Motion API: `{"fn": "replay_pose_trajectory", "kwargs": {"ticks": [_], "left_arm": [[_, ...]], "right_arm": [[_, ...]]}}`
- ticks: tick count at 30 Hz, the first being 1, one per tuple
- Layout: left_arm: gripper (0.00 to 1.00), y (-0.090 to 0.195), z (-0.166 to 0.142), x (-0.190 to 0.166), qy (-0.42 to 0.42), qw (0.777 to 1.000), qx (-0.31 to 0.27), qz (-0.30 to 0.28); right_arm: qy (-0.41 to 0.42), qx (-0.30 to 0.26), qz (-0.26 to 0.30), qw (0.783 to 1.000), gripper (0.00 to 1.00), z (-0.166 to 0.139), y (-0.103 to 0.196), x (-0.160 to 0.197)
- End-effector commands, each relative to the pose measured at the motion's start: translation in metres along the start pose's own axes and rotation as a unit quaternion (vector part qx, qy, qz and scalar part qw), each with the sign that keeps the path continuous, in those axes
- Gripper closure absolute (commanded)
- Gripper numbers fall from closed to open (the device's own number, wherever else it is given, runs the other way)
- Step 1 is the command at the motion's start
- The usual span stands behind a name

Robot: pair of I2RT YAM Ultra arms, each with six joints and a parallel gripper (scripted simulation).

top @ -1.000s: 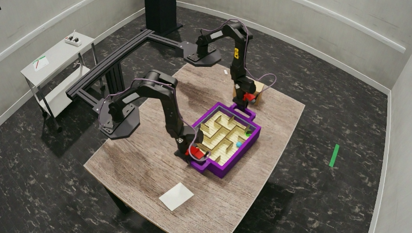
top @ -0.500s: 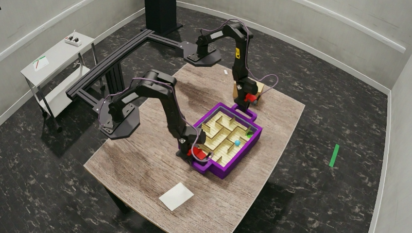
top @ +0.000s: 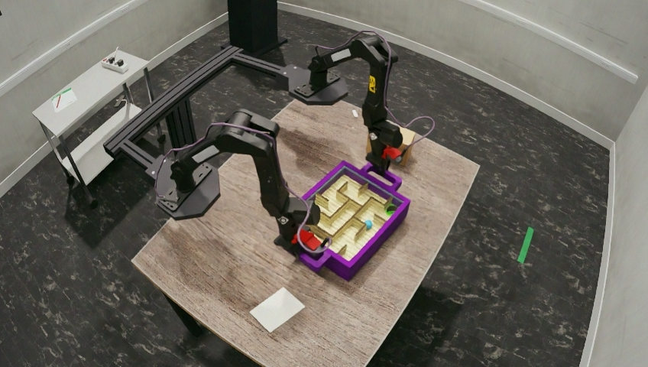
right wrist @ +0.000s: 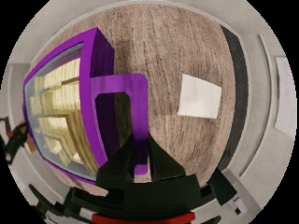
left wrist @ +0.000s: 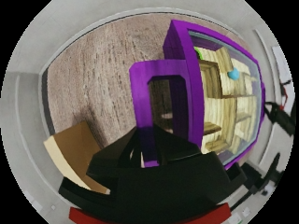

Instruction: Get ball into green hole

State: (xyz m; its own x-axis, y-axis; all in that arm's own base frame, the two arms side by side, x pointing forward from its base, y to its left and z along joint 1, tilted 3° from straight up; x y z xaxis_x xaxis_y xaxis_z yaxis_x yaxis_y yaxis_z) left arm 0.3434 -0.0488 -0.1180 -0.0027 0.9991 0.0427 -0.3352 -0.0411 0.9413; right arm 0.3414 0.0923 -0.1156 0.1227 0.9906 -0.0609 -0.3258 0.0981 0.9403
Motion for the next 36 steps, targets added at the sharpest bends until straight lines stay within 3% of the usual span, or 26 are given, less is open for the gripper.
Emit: {"fn": "replay_pose_trajectory", "kwargs": {"ticks": [1, 4, 5, 7, 10, 13, 14, 16, 19, 21, 25, 26, 28, 31, 32, 33, 36], "left_arm": [[1.00, 0.001, 0.034, 0.002, 0.001, 0.999, -0.043, -0.020], [1.00, 0.013, 0.039, 0.002, -0.002, 1.000, -0.023, 0.011], [1.00, 0.013, 0.049, -0.001, -0.001, 0.999, -0.055, -0.001], [1.00, 0.017, 0.041, -0.001, -0.005, 1.000, -0.019, 0.018], [1.00, 0.022, 0.047, -0.005, -0.002, 0.998, -0.060, 0.028], [1.00, 0.021, 0.040, -0.006, -0.008, 0.999, -0.048, 0.019], [1.00, 0.025, 0.037, -0.004, -0.007, 0.998, -0.057, 0.037], [1.00, 0.028, 0.032, -0.006, -0.009, 0.998, -0.049, 0.045], [1.00, 0.027, 0.034, -0.009, -0.009, 0.997, -0.077, 0.027], [1.00, 0.031, 0.037, -0.006, -0.010, 0.998, -0.040, 0.037], [1.00, 0.023, 0.050, -0.003, -0.005, 0.999, -0.035, 0.004], [1.00, 0.003, 0.032, -0.001, -0.007, 1.000, -0.001, 0.003], [1.00, 0.012, 0.050, 0.001, 0.001, 0.999, -0.046, 0.010], [1.00, 0.007, 0.048, -0.001, 0.002, 0.997, -0.071, -0.013], [1.00, -0.003, 0.024, 0.002, 0.001, 0.999, -0.046, -0.012], [1.00, -0.002, 0.027, 0.002, 0.002, 0.998, -0.060, -0.018], [1.00, 0.015, 0.034, -0.003, -0.001, 0.996, -0.086, 0.004]], "right_arm": [[-0.003, -0.037, -0.026, 0.999, 1.00, 0.040, 0.026, 0.008], [-0.006, -0.039, 0.008, 0.999, 1.00, 0.052, 0.022, 0.008], [-0.010, -0.060, -0.004, 0.998, 1.00, 0.058, 0.025, 0.007], [-0.009, -0.047, 0.024, 0.999, 1.00, 0.059, 0.023, 0.010], [-0.020, -0.092, 0.040, 0.995, 1.00, 0.071, 0.019, 0.011], [-0.020, -0.074, 0.020, 0.997, 1.00, 0.064, 0.018, 0.006], [-0.014, -0.045, 0.034, 0.998, 1.00, 0.023, -0.003, 0.002], [-0.022, -0.038, 0.039, 0.998, 1.00, 0.018, -0.008, -0.003], [-0.016, -0.071, 0.022, 0.997, 1.00, 0.025, 0.006, 0.000], [-0.016, -0.059, 0.031, 0.998, 1.00, 0.043, 0.007, 0.001], [-0.008, -0.025, -0.003, 1.000, 1.00, 0.045, 0.016, 0.001], [-0.001, -0.018, -0.007, 1.000, 1.00, 0.044, 0.016, 0.005], [-0.006, -0.056, 0.008, 0.998, 1.00, 0.056, 0.019, 0.011], [-0.016, -0.074, -0.009, 0.997, 1.00, 0.055, 0.022, 0.010], [-0.013, -0.068, -0.017, 0.997, 1.00, 0.045, 0.022, 0.007], [-0.008, -0.057, -0.027, 0.998, 1.00, 0.030, 0.023, 0.002], [-0.006, -0.083, 0.000, 0.997, 1.00, 0.032, 0.020, 0.007]]}}
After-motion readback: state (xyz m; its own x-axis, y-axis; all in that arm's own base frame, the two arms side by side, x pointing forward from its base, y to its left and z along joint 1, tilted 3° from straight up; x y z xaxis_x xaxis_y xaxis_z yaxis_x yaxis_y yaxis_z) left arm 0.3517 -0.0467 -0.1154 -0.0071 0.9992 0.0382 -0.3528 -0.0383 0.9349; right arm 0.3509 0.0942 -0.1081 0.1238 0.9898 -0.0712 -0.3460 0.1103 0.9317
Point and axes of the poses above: on each arm, the point where the finger pads meet when closed, its own y axis back along the fingers, its own x axis across the jaws, z = x × y, the point moved 7 cm from there along y, back along the fingers
